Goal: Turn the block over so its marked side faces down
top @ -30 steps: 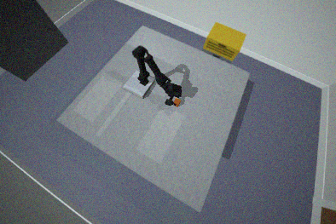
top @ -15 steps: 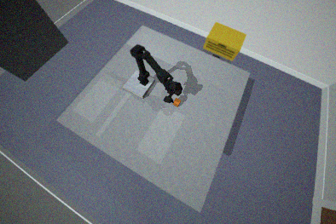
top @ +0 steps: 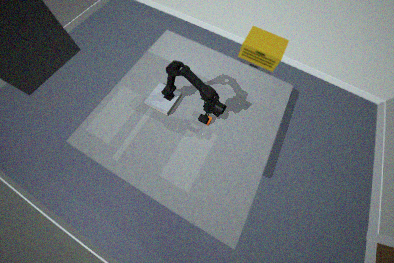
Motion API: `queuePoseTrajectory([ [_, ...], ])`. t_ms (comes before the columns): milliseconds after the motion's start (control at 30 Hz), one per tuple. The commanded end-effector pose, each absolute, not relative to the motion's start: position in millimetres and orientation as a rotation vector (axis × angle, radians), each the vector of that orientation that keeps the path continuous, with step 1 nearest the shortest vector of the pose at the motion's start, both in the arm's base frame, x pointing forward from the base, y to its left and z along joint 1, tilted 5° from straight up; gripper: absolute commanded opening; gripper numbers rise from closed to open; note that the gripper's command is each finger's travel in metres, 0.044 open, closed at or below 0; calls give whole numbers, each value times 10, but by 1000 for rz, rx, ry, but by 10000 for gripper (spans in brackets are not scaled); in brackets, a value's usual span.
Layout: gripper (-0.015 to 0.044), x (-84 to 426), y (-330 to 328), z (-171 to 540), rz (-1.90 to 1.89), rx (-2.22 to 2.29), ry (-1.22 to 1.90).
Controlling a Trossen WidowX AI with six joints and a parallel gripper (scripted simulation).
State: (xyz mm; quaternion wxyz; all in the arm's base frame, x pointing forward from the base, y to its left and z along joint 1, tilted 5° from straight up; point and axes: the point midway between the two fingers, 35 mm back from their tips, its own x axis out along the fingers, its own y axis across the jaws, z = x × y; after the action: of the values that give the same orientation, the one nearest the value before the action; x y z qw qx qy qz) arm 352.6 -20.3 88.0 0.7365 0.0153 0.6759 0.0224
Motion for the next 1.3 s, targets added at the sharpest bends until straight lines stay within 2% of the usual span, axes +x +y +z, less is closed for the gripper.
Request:
queuePoseTrajectory([
  [0, 440, 3571, -185, 921, 58, 17, 1604],
  [1267, 440, 3536, -170, 185, 58, 17, 1604],
])
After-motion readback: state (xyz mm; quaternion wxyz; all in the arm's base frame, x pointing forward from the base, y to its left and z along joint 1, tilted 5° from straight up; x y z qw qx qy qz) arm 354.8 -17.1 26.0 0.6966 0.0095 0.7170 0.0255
